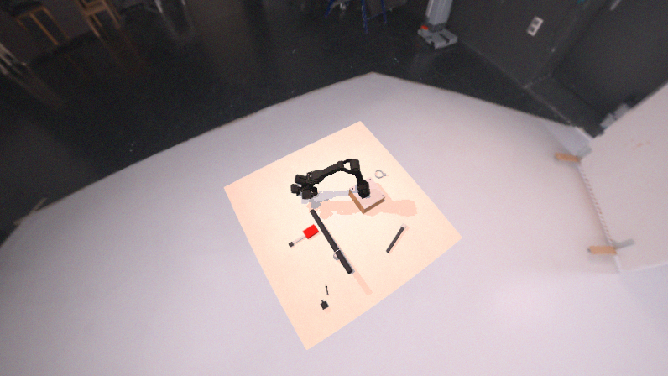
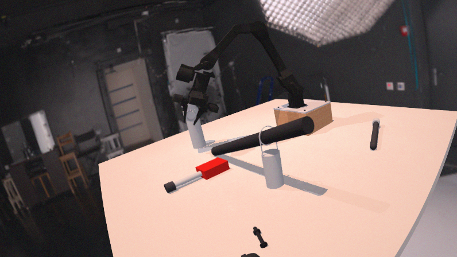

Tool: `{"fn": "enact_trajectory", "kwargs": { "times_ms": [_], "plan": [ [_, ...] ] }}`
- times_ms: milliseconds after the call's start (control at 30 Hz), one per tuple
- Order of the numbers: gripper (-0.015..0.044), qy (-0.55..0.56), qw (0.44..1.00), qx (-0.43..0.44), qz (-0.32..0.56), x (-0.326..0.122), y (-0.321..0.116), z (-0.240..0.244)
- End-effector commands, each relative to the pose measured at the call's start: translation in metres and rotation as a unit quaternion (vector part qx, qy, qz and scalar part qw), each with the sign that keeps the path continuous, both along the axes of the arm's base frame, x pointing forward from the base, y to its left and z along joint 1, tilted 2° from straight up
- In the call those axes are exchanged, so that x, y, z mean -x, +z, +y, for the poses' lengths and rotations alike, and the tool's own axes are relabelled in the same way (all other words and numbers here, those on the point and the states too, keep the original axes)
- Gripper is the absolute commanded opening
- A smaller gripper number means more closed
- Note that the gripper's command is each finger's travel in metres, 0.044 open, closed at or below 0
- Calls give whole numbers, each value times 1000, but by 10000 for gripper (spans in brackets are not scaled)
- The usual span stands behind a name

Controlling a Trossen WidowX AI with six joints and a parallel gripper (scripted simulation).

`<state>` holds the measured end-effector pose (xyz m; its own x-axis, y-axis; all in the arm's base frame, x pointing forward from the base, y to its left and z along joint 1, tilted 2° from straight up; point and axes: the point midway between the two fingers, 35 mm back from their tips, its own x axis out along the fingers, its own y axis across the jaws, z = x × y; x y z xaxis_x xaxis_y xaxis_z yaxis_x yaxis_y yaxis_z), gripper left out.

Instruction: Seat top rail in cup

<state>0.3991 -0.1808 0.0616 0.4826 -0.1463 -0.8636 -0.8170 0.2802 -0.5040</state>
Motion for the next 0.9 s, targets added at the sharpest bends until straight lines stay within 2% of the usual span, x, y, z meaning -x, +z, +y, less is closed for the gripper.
{"fn": "enact_trajectory", "kwargs": {
  "times_ms": [0,867],
  "plan": [
    [0,12,1000,1,1,3,-1,0],
    [0,98,995,2,0,19,-2,4]
  ]
}}
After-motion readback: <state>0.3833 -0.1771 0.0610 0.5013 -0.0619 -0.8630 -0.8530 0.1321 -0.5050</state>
